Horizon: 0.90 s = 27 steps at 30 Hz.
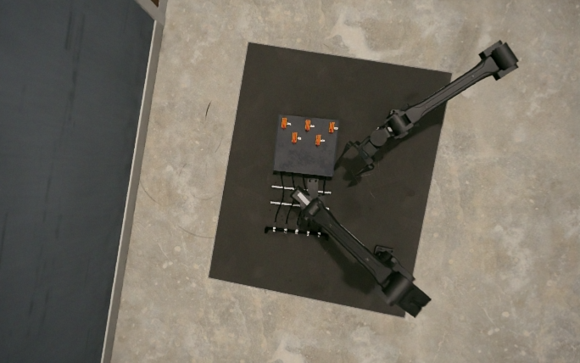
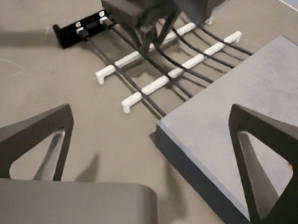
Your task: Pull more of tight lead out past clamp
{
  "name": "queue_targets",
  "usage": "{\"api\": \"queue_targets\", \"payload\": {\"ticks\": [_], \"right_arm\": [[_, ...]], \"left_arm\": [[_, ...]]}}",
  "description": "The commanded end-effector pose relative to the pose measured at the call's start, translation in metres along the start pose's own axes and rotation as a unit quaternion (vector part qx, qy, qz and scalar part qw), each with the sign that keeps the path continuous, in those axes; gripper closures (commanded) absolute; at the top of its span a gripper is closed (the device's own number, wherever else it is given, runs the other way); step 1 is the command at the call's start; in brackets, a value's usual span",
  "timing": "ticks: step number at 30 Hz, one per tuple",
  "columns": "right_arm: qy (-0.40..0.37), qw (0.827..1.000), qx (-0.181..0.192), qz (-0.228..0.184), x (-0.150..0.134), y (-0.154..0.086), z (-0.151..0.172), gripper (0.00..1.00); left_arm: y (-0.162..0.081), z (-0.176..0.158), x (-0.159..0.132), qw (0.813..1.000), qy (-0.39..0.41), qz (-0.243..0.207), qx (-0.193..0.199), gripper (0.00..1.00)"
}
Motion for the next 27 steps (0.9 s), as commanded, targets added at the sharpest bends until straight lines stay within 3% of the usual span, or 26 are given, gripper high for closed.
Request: {"api": "queue_targets", "payload": {"ticks": [1, 15, 27], "right_arm": [[-0.003, 1.0, -0.007, -0.026, 0.037, -0.006, -0.006, 0.0], [-0.003, 1.0, -0.002, -0.017, 0.022, -0.003, -0.002, 0.0], [-0.003, 1.0, -0.002, -0.017, 0.022, -0.003, -0.002, 0.0]], "left_arm": [[-0.002, 0.007, 0.015, 0.998, 0.064, 0.014, -0.005, 0.68], [-0.007, 0.011, 0.013, 0.999, 0.045, 0.012, 0.002, 0.68], [0.024, 0.013, 0.011, 0.999, 0.046, 0.021, -0.008, 0.68]]}}
Point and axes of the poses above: on each arm, the point where the finger pads meet when closed, its own y axis out along the fingers, its own z axis across the jaws, x = y × z, the point moved 3 cm from there along -y, back along the fingers, and after that the axes turned 2 degrees about -y, right-handed, at the moved point
